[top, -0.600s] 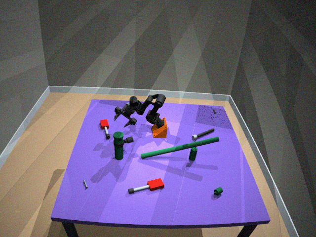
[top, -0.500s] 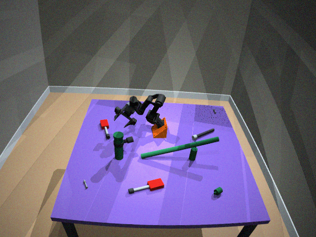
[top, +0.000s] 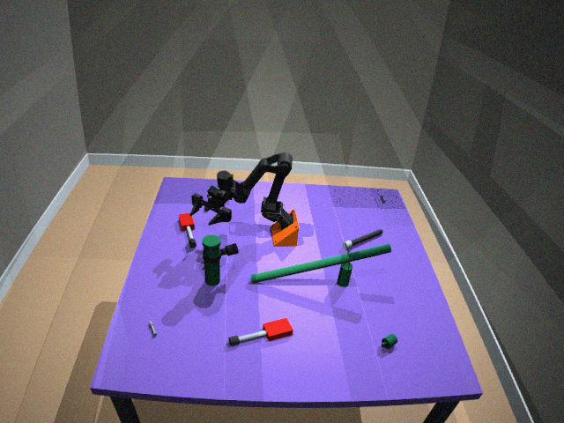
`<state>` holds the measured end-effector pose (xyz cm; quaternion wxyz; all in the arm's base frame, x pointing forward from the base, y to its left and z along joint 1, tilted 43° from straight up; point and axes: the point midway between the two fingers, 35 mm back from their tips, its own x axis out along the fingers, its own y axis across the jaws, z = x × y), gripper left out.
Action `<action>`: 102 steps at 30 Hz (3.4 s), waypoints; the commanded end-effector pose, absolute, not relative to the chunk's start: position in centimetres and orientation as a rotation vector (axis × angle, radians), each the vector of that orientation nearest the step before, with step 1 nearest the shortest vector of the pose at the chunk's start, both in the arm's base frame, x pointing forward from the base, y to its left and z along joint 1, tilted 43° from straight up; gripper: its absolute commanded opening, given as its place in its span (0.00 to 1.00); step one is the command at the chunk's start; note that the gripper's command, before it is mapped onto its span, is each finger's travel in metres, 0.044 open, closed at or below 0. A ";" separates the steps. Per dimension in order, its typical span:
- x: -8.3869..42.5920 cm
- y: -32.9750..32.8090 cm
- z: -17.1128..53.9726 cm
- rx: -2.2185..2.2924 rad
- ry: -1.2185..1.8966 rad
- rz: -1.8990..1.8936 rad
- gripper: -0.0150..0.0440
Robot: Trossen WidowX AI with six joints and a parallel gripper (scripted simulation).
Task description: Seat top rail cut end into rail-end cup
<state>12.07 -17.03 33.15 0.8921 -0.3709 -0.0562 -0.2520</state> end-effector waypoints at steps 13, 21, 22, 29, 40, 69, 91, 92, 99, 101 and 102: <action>20.2 -15.9 39.8 -0.321 -0.329 -0.325 1.00; 25.1 -13.1 41.8 -0.084 -0.326 -0.213 1.00; 25.7 -12.6 42.0 -0.056 -0.321 -0.199 1.00; 29.0 -9.0 42.9 0.099 -0.264 -0.117 1.00; 33.0 -2.3 42.1 0.283 -0.085 -0.027 1.00; 28.0 11.8 20.0 -0.572 0.850 -0.487 1.00; 27.9 6.1 23.3 -1.129 1.126 -0.086 1.00; 27.9 5.5 23.6 -1.182 1.141 -0.037 1.00; 26.9 1.9 25.9 -1.557 1.172 0.322 1.00; 26.5 0.9 26.6 -1.668 1.157 0.425 1.00; 26.3 0.4 27.0 -1.724 1.146 0.476 1.00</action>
